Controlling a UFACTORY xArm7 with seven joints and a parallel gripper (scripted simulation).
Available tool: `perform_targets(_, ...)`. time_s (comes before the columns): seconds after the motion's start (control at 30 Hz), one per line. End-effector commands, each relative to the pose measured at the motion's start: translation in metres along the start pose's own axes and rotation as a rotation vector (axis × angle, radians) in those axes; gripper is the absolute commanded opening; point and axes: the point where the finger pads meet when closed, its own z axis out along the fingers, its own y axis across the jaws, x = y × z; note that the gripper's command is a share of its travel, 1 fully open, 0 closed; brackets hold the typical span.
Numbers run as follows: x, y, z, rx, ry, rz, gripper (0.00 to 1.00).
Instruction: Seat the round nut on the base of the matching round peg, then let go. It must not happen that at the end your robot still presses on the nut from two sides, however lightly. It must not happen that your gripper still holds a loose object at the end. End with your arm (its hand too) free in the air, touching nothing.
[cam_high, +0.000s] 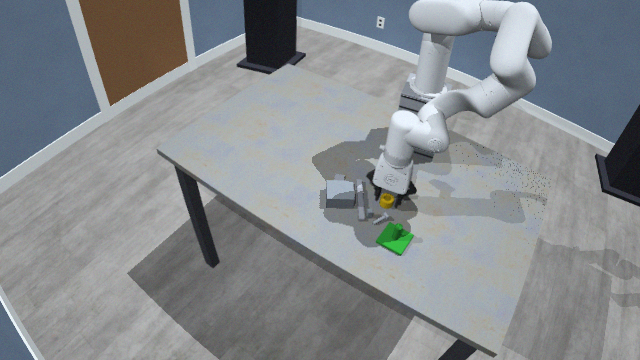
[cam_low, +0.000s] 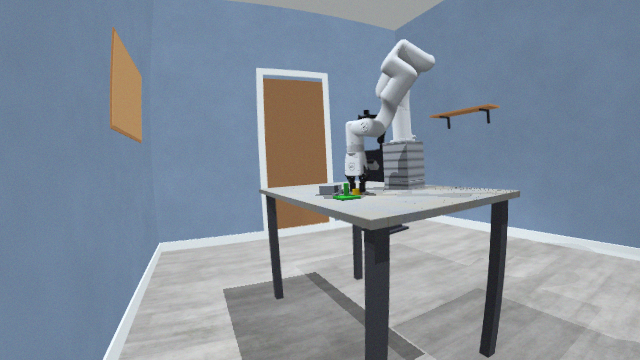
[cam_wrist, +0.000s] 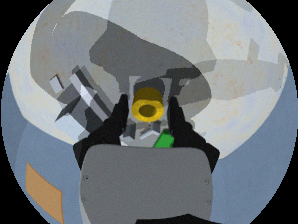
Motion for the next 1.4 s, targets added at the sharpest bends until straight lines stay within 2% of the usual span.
perform_targets(0.0,-0.001,-0.001,0.007,-0.001,-0.003,0.002,0.6)
perform_targets(0.03,-0.001,-0.001,0.007,-0.001,-0.003,0.002,0.6)
perform_targets(0.07,-0.001,-0.001,0.007,-0.001,-0.003,0.002,0.0)
perform_targets(0.93,-0.001,-0.001,0.006,-0.001,-0.004,0.001,0.0)
perform_targets(1.37,-0.003,-0.001,-0.03,0.001,-0.005,0.0,0.0)
